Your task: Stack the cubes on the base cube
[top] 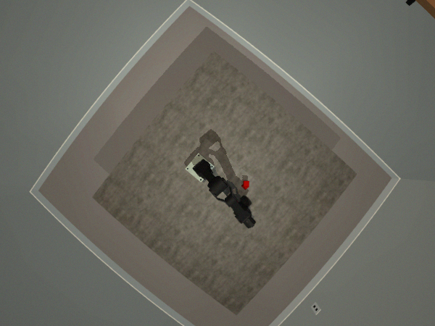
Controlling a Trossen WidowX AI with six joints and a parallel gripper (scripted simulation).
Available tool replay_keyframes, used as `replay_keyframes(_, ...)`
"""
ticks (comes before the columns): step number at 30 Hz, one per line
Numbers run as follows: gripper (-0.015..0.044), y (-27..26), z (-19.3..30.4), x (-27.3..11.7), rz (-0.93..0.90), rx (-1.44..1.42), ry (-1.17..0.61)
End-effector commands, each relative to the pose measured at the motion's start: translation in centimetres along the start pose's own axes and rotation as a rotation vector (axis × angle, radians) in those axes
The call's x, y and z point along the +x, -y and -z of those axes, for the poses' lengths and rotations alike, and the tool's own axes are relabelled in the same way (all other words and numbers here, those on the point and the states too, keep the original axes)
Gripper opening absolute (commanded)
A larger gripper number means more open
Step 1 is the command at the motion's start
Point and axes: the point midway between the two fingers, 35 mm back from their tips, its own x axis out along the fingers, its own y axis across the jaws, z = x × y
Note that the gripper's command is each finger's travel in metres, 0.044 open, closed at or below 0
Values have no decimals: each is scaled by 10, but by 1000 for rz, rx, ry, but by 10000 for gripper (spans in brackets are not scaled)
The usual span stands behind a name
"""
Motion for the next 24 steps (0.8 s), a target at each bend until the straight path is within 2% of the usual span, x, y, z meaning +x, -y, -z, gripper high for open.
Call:
replay_keyframes(1,186,-2,-1,3,-4,5,5)
replay_keyframes(4,107,-2,-1,3,-4,5,5)
replay_keyframes(13,105,0,0,-2,15,38,-6)
replay_keyframes(24,105,5,0,-36,11,30,-3)
